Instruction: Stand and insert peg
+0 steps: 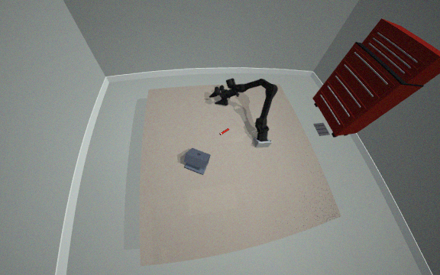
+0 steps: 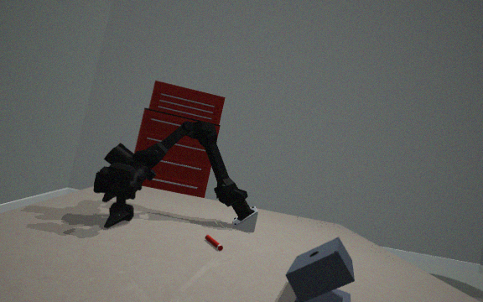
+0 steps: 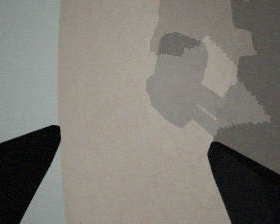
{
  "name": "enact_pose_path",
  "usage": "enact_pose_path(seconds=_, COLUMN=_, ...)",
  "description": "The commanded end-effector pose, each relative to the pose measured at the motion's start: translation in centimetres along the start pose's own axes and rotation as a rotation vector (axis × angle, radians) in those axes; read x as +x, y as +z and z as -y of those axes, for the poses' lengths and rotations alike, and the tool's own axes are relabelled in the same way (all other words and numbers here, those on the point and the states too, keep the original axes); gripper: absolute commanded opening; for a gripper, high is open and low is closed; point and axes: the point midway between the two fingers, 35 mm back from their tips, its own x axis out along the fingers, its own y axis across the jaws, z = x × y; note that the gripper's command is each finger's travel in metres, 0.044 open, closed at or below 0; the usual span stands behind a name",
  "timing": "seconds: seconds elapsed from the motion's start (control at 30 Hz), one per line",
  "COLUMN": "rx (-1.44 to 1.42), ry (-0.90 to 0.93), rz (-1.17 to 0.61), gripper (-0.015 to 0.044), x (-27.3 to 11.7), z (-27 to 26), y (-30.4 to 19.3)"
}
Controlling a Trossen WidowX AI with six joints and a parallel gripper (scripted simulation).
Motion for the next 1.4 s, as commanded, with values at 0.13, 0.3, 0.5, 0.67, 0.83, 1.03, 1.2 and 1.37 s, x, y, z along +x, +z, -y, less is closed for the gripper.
enact_pose_path(seconds=0.13, rx=-0.075, ry=-0.043, rz=-0.112, gripper=0.044, x=1.8, z=-1.0, y=-3.6)
enact_pose_path(seconds=0.3, rx=-0.127, ry=-0.067, rz=-0.183, gripper=0.044, x=2.6, z=-1.6, y=-5.9)
enact_pose_path(seconds=0.5, rx=-0.186, ry=-0.104, rz=-0.273, gripper=0.044, x=3.4, z=-2.1, y=-9.0)
enact_pose_path(seconds=0.67, rx=-0.236, ry=-0.134, rz=-0.34, gripper=0.044, x=3.8, z=-2.4, y=-11.2)
enact_pose_path(seconds=0.83, rx=-0.316, ry=-0.178, rz=-0.42, gripper=0.044, x=3.9, z=-2.5, y=-13.7)
enact_pose_path(seconds=1.03, rx=-0.428, ry=-0.229, rz=-0.516, gripper=0.044, x=3.7, z=-2.6, y=-16.6)
enact_pose_path(seconds=1.2, rx=-0.532, ry=-0.268, rz=-0.595, gripper=0.044, x=3.2, z=-2.6, y=-18.9)
enact_pose_path(seconds=1.37, rx=-0.646, ry=-0.304, rz=-0.671, gripper=0.044, x=2.6, z=-2.7, y=-21.0)
